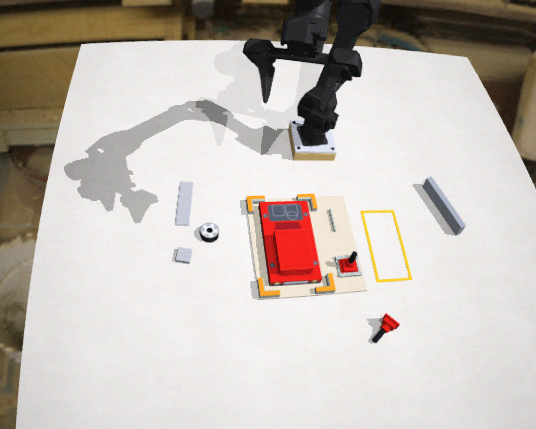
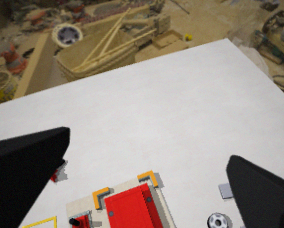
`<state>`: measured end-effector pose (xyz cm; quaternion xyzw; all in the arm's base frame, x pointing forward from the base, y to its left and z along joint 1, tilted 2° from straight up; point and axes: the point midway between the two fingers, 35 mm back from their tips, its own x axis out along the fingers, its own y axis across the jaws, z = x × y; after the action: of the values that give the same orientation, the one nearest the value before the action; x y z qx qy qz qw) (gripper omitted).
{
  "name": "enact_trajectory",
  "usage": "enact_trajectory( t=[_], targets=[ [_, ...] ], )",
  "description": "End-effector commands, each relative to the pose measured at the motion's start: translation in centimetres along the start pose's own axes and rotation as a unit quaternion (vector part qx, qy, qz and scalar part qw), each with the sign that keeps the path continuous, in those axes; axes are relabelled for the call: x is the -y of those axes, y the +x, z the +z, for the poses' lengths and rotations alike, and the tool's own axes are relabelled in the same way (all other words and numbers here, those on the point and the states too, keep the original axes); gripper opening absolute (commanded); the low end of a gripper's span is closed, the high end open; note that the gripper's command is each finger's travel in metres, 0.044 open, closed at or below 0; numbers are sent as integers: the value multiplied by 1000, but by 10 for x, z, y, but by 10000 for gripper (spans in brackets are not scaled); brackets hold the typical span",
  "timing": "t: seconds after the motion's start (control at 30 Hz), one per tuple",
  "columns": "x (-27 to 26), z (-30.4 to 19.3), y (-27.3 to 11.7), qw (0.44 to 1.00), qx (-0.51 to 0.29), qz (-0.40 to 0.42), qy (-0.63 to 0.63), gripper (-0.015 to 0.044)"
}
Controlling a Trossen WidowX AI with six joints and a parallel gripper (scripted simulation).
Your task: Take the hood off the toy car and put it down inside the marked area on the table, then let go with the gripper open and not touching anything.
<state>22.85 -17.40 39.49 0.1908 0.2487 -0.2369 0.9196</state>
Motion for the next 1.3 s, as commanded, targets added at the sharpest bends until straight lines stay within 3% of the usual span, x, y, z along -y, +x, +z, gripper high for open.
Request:
enact_trajectory(
  t=[0.0, 0.47, 0.87, 1.27],
  targets=[
    [3, -11, 30, 999, -42, -4, -28, 440],
    [0, -92, 144, 959, -254, 2, -130, 440],
    [-12, -201, 200, 864, -442, 11, -240, 440],
    [-10, -208, 204, 857, -452, 12, -247, 440]
  ],
)
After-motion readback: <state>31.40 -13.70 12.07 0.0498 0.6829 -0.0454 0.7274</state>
